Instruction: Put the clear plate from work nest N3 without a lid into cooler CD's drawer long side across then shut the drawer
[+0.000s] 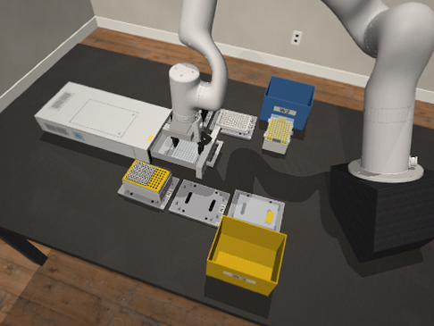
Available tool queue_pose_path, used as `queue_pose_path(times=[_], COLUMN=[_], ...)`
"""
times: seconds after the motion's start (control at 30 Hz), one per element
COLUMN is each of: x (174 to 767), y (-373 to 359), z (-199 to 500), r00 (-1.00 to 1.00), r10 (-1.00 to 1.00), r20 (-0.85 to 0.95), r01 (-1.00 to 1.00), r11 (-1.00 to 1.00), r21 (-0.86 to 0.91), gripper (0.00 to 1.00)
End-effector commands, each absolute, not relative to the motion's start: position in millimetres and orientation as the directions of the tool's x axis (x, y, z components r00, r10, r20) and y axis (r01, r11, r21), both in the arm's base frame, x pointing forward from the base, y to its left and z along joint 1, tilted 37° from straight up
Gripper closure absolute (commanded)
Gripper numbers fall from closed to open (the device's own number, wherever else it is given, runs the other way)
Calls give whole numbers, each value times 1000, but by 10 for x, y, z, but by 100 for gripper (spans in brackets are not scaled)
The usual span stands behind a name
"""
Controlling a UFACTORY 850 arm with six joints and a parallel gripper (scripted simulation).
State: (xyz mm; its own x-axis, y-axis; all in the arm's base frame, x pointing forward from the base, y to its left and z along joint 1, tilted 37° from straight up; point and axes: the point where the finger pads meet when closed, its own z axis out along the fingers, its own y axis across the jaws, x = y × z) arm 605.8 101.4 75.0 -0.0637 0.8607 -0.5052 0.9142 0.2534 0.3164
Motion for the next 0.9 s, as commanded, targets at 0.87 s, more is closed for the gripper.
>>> queue_pose_path(times=[0.87], x=[5909], y=[1188], z=[1062], r00=[-64], r10=[861], r20=[-505], r01=[914], r11=[254], r21=[318], gripper=[0])
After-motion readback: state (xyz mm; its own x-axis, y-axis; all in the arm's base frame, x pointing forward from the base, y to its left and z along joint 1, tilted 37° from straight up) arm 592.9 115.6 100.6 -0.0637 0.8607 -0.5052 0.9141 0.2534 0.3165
